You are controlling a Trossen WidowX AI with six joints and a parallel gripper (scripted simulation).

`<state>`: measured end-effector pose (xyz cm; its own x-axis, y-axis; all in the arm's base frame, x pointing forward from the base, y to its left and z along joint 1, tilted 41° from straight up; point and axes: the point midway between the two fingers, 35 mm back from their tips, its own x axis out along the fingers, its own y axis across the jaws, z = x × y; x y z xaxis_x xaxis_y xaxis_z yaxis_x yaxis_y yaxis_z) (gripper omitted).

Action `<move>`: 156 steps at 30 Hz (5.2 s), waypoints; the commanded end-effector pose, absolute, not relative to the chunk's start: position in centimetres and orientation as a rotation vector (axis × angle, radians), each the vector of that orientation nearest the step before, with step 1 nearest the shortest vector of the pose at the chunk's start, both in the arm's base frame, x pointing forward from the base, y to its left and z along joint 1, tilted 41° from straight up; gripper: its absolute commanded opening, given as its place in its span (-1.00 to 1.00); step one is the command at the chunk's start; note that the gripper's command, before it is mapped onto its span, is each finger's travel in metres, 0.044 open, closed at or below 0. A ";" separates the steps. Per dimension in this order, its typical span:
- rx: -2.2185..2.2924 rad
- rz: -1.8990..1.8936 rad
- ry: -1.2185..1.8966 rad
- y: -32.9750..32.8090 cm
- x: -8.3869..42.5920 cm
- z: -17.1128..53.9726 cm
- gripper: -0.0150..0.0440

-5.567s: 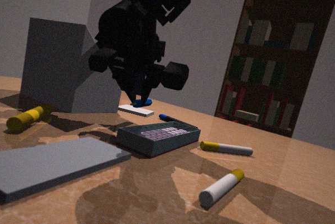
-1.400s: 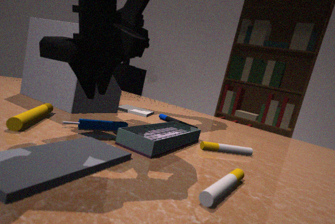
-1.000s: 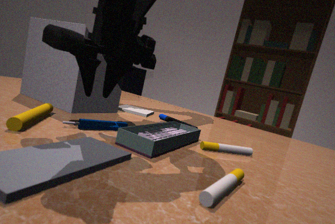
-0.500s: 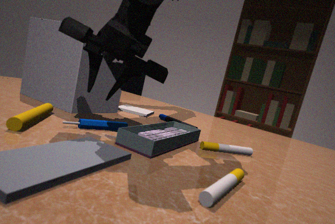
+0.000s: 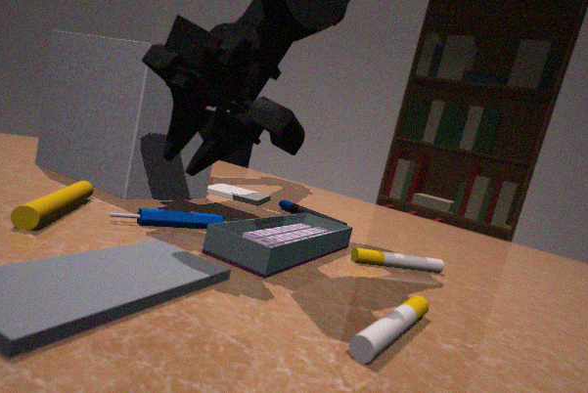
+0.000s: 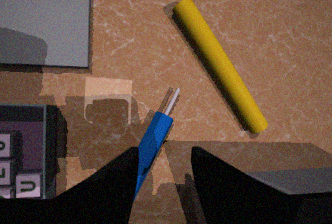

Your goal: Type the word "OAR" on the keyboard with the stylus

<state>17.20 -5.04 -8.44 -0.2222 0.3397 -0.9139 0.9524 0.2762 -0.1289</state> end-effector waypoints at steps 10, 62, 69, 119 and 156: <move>1.420 -1.496 1.384 -4.4 16.7 -8.0 0.02; 1.421 -1.496 1.385 -2.5 16.5 -10.2 0.02; 1.421 -1.496 1.386 -2.3 16.5 -10.5 0.02; 1.421 -1.496 1.387 -0.4 16.3 -12.6 0.02; 1.371 -1.452 1.419 -3.6 16.8 -8.8 -0.49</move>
<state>16.56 -3.61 -8.95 -0.2090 0.2028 -0.9567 0.9418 -0.2216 -0.2527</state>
